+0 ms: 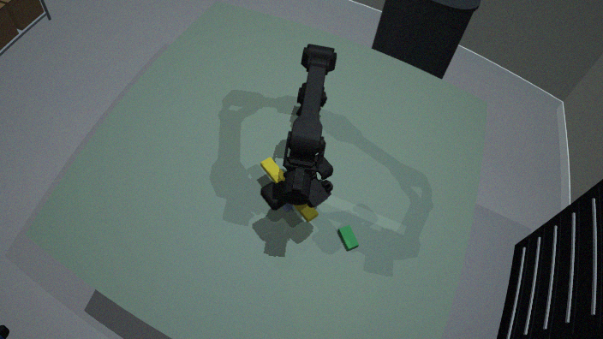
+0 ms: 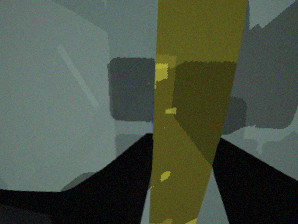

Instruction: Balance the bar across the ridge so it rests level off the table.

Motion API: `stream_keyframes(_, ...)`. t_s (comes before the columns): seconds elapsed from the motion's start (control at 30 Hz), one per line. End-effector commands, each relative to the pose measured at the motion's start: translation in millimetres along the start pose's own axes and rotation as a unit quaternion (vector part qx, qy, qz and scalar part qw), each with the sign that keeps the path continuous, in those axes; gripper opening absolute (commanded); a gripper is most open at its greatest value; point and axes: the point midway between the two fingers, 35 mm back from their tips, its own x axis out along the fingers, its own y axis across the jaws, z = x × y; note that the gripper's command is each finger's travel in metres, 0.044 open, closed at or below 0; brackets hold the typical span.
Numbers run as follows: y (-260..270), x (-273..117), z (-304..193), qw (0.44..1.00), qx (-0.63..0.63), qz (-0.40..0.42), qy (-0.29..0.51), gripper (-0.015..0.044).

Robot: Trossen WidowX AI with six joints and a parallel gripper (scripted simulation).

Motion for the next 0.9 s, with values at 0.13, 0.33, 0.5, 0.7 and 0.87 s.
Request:
stream_keyframes(0.13,-0.4,0.9,-0.1,1.0,0.001,-0.001,0.0,0.0)
stream_keyframes(0.33,-0.4,1.4,-0.1,1.0,0.001,-0.001,0.0,0.0)
stream_keyframes(0.5,-0.4,1.8,-0.1,1.0,0.001,-0.001,0.0,0.0)
stream_keyframes(0.7,-0.4,2.4,-0.2,1.0,0.001,-0.001,0.0,0.0)
stream_keyframes(0.87,-0.4,2.8,-0.2,1.0,0.001,-0.001,0.0,0.0)
